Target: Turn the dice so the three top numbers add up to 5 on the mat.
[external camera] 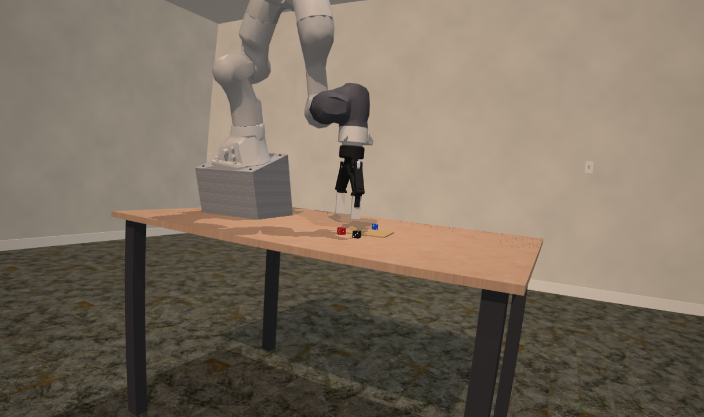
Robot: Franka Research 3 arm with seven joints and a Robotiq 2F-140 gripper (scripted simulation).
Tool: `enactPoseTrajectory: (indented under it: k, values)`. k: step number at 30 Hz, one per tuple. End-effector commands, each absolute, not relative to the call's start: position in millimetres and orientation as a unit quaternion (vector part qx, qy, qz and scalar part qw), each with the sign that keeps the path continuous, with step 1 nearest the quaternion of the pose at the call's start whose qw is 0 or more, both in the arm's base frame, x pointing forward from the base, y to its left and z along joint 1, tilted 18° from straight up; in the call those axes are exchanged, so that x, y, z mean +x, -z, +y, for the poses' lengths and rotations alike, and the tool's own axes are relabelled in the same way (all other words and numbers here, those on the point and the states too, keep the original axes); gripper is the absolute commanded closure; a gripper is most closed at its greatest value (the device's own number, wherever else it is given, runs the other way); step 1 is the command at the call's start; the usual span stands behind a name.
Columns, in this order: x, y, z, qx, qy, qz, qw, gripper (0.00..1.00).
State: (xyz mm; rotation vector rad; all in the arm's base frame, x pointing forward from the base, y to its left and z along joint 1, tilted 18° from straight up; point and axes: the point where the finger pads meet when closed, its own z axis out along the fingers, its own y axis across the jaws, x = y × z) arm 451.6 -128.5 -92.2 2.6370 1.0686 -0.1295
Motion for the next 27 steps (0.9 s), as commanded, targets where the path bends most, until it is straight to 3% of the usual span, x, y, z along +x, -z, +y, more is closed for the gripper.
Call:
enactPoseTrajectory:
  k: [1, 17, 27]
  values:
    - [453.8, 97.7, -111.8, 0.921, 0.043, 0.357, 0.148, 0.00]
    - [471.7, 136.2, 10.5, 0.921, 0.043, 0.357, 0.148, 0.00]
    - [475.0, 143.5, 33.7, 0.921, 0.043, 0.357, 0.148, 0.00]
